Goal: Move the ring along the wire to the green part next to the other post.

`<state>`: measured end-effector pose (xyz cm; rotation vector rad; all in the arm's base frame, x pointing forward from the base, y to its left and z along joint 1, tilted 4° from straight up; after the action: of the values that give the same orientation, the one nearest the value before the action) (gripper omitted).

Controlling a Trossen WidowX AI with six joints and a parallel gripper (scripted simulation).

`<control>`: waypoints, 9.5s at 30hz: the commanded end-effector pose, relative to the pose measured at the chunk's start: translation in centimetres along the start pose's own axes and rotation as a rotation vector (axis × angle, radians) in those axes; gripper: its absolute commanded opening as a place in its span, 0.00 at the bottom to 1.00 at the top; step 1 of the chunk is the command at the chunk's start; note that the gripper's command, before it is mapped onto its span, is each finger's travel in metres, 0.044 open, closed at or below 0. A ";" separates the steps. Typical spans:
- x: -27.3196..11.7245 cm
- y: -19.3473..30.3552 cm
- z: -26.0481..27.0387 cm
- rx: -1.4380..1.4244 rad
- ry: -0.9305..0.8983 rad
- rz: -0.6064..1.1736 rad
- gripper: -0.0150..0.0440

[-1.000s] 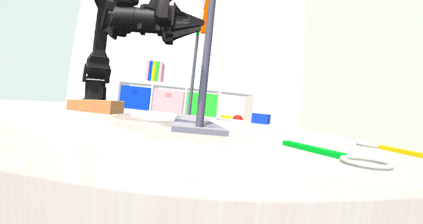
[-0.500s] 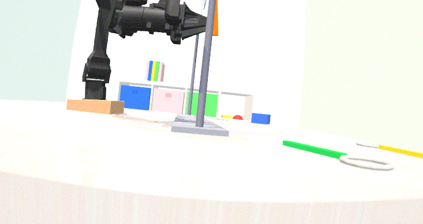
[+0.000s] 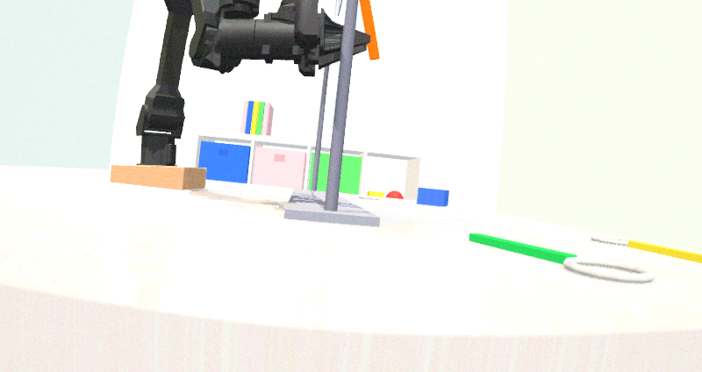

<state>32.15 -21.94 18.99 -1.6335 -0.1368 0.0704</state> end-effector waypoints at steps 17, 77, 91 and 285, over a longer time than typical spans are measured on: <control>3.3 0.7 0.8 0.023 0.006 -0.150 0.53; -0.3 -0.4 0.6 0.017 0.008 0.053 0.30; -0.3 -0.4 0.6 0.017 0.008 0.053 0.00; -4.1 -22.8 14.3 1.147 -0.263 0.548 0.00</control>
<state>25.24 -6.86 40.71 -0.3813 0.1299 0.6617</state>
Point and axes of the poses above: the point midway between the two fingers, 35 mm back from their tips, its own x axis out along the fingers, its own z axis across the jaws, y = z × x, the point moved 7 cm from there along -x, back along the fingers, and after that the axes turned 3 degrees about -x, right-handed, at the moved point
